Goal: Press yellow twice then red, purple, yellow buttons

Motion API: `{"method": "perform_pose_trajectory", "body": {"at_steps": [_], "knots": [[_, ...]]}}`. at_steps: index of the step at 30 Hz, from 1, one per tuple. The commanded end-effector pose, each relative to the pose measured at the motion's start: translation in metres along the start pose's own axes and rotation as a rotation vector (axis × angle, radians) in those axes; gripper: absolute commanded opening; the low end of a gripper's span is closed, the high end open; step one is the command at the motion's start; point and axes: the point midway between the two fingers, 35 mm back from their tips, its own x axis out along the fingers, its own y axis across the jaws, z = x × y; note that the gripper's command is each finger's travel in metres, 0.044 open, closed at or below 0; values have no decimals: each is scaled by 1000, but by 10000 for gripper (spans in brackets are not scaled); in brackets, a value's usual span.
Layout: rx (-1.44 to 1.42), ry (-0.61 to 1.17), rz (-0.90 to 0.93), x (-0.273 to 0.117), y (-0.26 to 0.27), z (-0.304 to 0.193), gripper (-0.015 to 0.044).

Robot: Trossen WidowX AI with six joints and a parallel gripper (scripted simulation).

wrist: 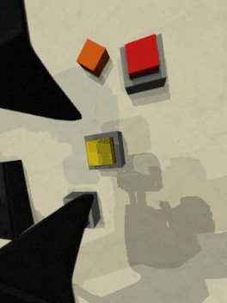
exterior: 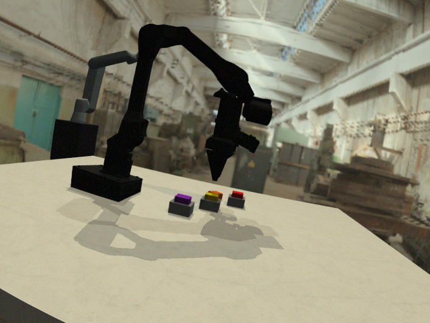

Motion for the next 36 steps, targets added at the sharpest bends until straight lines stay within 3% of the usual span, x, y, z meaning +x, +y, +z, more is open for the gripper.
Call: {"method": "perform_pose_trajectory", "body": {"at_steps": [1,7,36], "knots": [[1,5,2,16,0,-3,164],[1,5,2,16,0,-3,20],[1,5,2,49,0,-3,20]]}}
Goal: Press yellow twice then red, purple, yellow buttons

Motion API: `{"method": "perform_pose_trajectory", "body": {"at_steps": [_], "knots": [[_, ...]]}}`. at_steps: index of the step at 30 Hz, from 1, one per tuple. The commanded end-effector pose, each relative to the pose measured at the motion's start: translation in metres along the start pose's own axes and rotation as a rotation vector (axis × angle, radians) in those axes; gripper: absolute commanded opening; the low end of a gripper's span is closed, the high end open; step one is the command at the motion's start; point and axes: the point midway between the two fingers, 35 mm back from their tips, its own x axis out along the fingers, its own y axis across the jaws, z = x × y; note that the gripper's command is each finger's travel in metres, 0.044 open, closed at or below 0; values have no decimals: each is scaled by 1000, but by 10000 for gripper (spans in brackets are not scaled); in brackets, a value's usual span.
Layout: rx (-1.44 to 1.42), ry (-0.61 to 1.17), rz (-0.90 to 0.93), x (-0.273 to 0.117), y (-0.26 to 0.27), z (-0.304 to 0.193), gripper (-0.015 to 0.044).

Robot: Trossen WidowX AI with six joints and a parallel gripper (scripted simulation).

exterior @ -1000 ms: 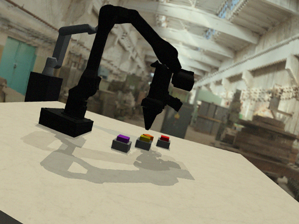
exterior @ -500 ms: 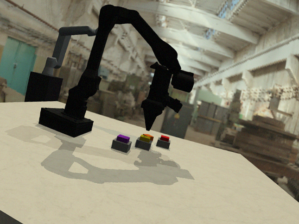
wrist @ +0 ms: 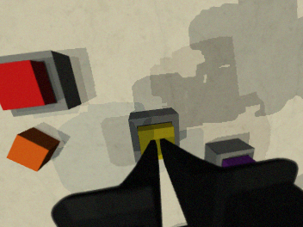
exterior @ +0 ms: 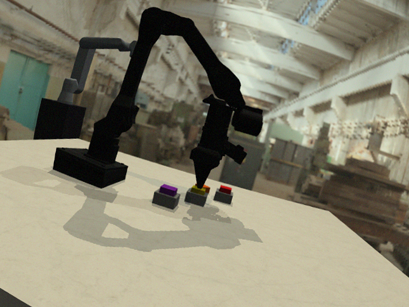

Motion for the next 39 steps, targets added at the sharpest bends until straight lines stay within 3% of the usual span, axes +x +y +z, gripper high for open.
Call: {"method": "perform_pose_trajectory", "body": {"at_steps": [1,19,24,39], "knots": [[7,4,1,7,0,-1,20],[7,4,1,7,0,-1,20],[7,4,1,-27,0,-1,20],[7,4,1,-12,0,-1,20]]}}
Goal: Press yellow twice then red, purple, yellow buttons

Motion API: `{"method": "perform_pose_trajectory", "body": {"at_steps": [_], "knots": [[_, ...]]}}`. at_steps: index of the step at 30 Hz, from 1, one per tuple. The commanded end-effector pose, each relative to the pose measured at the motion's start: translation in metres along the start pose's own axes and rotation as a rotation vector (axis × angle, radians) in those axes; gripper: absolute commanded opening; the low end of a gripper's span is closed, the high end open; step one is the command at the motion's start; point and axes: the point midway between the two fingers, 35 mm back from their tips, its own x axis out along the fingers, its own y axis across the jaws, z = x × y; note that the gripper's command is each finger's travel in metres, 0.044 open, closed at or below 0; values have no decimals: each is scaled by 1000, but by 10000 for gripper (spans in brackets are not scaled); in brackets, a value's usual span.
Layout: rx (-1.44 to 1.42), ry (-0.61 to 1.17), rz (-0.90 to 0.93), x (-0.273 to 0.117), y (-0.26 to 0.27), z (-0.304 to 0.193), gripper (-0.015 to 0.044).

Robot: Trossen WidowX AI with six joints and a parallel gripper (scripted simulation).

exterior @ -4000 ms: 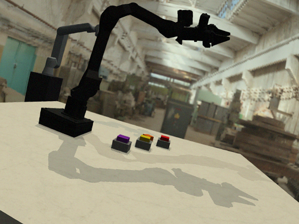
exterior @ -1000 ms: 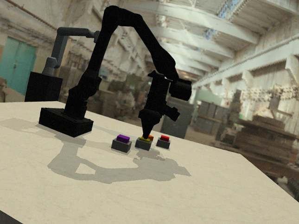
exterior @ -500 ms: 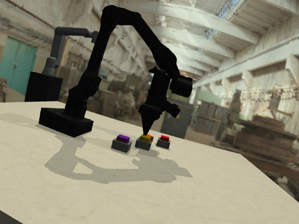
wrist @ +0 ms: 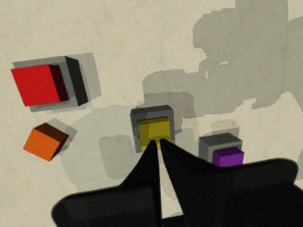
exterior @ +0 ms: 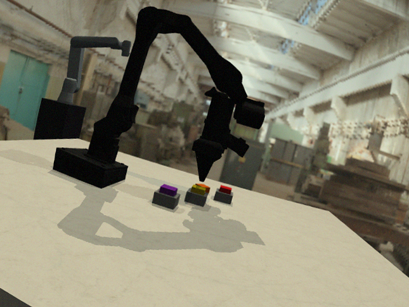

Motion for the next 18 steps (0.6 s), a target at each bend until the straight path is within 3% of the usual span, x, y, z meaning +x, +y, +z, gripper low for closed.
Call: {"method": "perform_pose_trajectory", "body": {"at_steps": [1,18], "knots": [[2,6,1,8,0,-1,20],[2,6,1,25,0,-2,20]]}}
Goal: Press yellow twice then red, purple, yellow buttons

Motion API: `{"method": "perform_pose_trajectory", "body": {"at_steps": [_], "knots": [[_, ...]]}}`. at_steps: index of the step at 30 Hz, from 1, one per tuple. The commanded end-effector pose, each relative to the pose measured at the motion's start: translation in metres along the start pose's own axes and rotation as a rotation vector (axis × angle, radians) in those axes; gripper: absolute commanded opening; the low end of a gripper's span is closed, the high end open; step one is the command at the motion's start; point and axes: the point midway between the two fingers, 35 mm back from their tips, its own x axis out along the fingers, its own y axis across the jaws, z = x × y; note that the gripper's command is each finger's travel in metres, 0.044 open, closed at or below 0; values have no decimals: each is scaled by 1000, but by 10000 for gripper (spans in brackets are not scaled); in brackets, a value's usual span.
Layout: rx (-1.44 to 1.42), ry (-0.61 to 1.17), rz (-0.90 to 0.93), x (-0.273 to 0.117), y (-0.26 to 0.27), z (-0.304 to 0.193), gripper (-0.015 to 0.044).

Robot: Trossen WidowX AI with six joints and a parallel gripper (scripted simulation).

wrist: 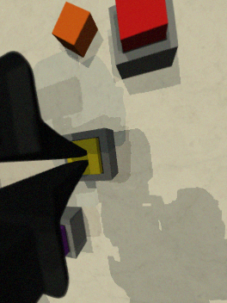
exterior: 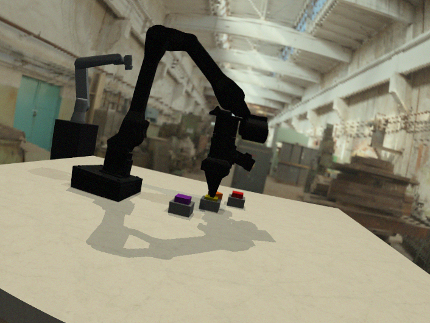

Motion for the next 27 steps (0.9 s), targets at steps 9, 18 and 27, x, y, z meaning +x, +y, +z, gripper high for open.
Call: {"method": "perform_pose_trajectory", "body": {"at_steps": [9,18,27], "knots": [[7,4,1,2,0,-1,20],[7,4,1,-33,0,-1,20],[7,4,1,-94,0,-1,20]]}}
